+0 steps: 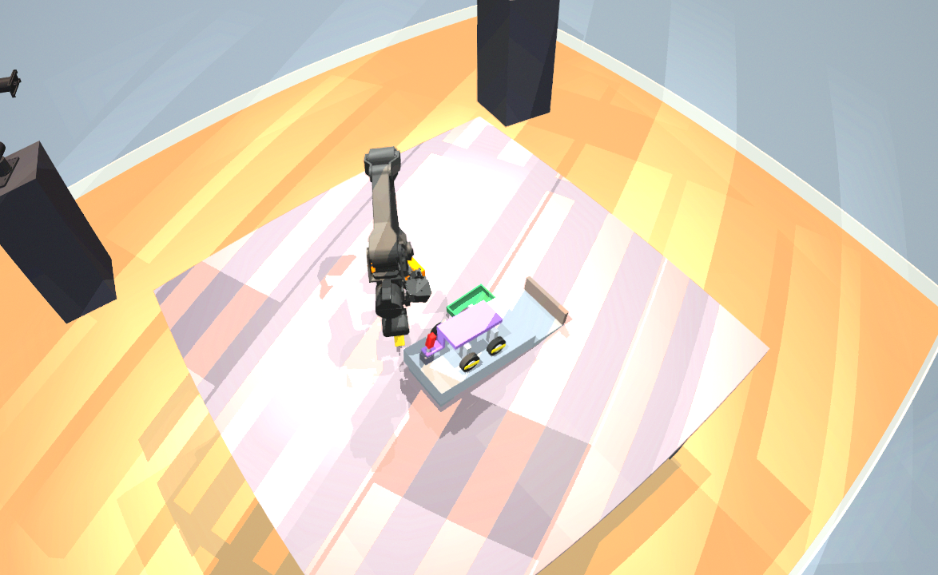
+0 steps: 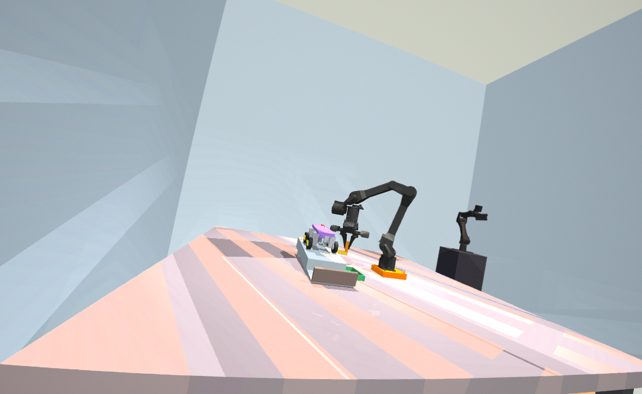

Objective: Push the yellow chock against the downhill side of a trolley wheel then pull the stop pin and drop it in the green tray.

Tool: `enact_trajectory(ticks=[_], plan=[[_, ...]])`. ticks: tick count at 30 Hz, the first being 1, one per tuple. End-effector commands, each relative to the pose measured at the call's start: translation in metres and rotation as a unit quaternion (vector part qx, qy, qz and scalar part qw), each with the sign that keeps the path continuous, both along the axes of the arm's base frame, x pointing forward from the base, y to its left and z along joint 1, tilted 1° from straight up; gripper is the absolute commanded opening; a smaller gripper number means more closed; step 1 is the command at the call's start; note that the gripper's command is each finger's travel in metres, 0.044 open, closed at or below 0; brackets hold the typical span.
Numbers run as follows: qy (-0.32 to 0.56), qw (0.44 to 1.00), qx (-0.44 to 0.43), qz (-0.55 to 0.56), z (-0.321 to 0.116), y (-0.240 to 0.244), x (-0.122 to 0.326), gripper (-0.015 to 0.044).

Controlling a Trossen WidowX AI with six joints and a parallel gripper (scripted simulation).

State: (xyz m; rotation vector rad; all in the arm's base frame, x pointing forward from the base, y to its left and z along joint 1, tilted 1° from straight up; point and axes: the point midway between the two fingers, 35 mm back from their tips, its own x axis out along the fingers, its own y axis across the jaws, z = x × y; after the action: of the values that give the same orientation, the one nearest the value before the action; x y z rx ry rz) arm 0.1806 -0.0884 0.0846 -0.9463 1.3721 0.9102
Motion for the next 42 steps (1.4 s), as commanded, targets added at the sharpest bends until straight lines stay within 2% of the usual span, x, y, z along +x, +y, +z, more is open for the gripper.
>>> enact_trajectory(ticks=[1, 30, 38, 42], plan=[[-0.008, 1.000, -0.001, 0.002, 0.015, 0.000, 0.001, 0.0000], [-0.008, 1.000, -0.001, 0.002, 0.102, 0.002, 0.004, 0.0000], [-0.008, 1.000, -0.001, 0.000, 0.105, 0.002, 0.004, 0.0000], [-0.009, 0.999, 0.000, -0.053, 0.105, 0.002, 0.004, 0.0000]])
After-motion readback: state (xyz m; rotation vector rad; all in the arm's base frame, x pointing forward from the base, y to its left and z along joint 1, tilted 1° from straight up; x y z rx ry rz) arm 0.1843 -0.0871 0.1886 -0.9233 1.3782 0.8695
